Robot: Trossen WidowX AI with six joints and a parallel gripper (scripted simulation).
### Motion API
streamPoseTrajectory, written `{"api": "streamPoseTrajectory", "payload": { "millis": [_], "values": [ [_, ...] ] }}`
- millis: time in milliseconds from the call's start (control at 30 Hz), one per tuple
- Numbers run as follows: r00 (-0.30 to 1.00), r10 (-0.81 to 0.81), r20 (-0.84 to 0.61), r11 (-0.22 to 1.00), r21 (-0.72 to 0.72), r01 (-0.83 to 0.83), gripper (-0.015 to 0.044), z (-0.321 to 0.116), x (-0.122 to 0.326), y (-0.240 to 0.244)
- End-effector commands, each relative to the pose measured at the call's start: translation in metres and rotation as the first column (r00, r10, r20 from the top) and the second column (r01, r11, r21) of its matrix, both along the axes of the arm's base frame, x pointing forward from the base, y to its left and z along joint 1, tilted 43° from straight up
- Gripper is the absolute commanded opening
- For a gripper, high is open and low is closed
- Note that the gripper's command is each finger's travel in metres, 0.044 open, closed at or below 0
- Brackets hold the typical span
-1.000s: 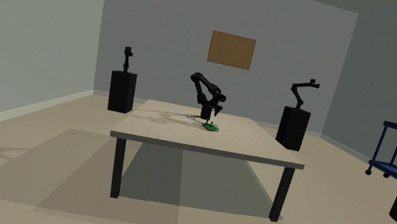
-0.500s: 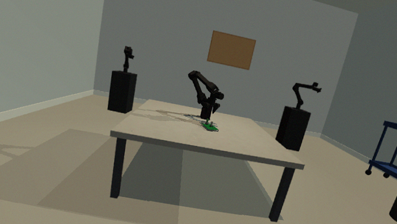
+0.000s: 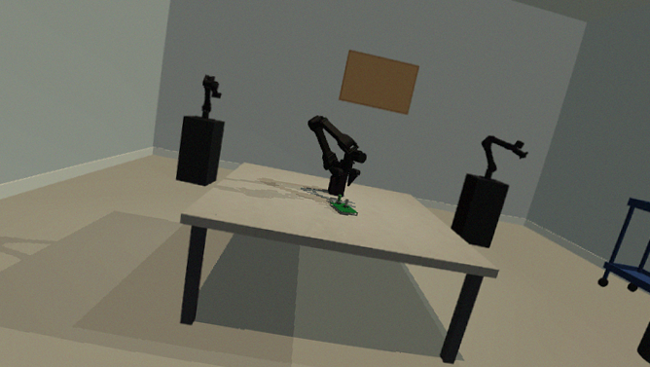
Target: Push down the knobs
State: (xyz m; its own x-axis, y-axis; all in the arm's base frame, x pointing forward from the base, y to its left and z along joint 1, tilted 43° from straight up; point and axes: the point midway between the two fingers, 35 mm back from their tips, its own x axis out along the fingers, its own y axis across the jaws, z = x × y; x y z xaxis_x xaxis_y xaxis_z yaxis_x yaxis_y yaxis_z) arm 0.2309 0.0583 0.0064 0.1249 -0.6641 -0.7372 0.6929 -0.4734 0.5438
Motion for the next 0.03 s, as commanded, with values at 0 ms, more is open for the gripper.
{"api": "streamPoseTrajectory", "payload": {
  "millis": [0],
  "values": [
    [1.000,-0.005,0.001,1.000,0.004,0.005,0.0440,-0.0003,-0.0011,-0.0003]
  ]
}}
